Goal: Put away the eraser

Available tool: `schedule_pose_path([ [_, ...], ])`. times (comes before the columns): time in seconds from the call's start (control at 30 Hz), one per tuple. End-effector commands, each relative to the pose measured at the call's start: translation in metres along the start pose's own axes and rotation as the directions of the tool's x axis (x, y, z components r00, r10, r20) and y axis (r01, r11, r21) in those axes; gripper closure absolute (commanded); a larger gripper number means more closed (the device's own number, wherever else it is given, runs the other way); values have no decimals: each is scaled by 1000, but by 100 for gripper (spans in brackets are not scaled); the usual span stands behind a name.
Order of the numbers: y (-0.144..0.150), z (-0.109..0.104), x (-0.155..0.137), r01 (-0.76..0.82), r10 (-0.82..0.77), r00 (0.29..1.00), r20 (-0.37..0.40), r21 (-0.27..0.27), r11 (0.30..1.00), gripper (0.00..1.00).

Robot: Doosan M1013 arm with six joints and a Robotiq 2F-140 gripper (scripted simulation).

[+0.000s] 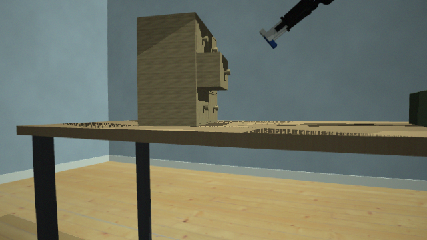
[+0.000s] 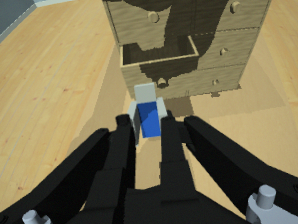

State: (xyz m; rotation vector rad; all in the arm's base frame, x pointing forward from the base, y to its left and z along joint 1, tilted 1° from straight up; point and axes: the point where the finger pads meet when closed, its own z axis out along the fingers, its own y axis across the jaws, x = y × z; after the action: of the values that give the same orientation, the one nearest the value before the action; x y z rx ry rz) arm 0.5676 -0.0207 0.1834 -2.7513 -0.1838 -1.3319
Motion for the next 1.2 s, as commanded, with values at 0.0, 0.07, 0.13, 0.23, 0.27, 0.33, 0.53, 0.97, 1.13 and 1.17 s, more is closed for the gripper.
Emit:
schedule_pose_path([
  [0.0, -2, 1, -4, 15, -15, 978, -209, -1, 1000, 89],
  [0.07, -2, 0, -5, 15, -15, 972, -234, -2, 1000, 89],
  [0.13, -2, 0, -6, 16, -15, 967, -256, -1, 1000, 89],
  [0.23, -1, 0, -6, 15, -16, 961, -275, -2, 1000, 89],
  [0.27, -1, 0, -6, 15, -16, 961, -275, -2, 1000, 89],
  [0.33, -2, 0, -6, 16, -15, 957, -289, -1, 1000, 89],
  [0.53, -1, 0, -7, 16, -15, 949, -315, -2, 1000, 89],
  [0.97, -1, 0, -7, 15, -15, 947, -321, -2, 1000, 89],
  [1.13, -1, 0, -6, 15, -15, 947, -321, -2, 1000, 89],
  [1.17, -1, 1, -6, 15, -15, 947, -321, -2, 1000, 89],
])
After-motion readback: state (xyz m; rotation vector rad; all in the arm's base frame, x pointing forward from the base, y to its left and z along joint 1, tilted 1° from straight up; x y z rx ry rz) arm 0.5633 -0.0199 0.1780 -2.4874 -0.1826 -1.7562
